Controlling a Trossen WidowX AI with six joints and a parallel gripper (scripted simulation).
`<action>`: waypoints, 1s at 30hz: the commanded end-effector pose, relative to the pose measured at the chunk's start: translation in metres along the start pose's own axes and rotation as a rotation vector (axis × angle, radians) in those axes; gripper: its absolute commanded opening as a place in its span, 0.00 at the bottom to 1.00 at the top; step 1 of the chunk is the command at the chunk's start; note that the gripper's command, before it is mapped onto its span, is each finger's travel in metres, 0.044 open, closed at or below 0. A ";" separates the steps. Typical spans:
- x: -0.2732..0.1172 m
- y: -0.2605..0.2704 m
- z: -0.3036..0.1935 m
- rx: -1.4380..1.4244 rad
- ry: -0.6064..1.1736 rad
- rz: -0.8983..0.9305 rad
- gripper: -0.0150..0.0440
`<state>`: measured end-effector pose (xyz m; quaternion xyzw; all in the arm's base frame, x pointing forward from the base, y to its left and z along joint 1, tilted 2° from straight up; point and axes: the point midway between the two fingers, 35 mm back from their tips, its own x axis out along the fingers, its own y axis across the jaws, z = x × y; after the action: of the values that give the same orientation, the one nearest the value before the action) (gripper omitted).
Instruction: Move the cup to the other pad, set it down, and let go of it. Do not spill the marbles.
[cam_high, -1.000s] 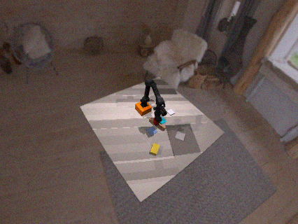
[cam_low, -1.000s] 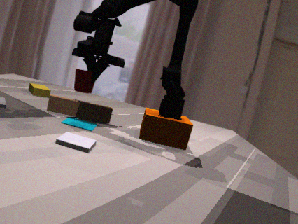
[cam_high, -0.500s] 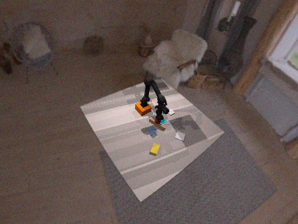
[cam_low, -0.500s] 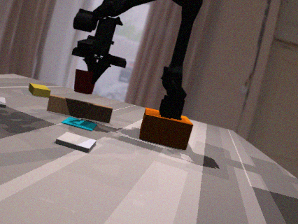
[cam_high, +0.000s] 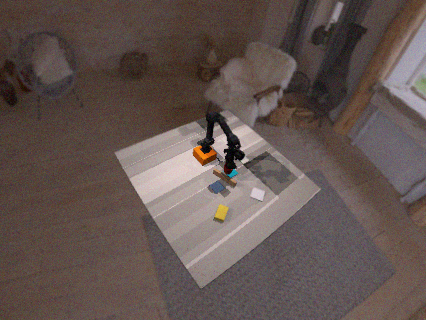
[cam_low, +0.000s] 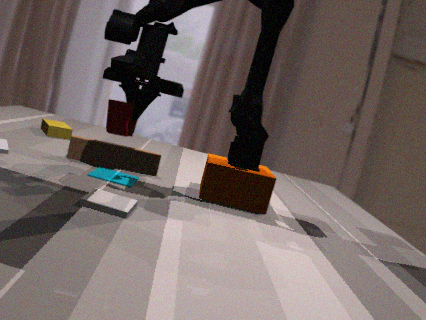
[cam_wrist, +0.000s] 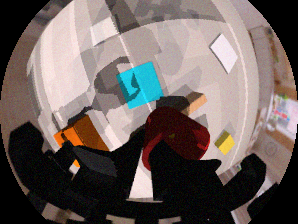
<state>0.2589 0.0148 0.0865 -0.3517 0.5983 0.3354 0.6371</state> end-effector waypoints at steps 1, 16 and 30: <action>0.000 0.006 0.005 0.003 0.004 0.000 0.25; 0.000 0.027 0.023 0.003 0.002 0.002 0.25; -0.001 0.047 0.040 0.003 0.000 0.004 0.25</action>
<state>0.2427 0.0681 0.0868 -0.3495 0.5982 0.3376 0.6372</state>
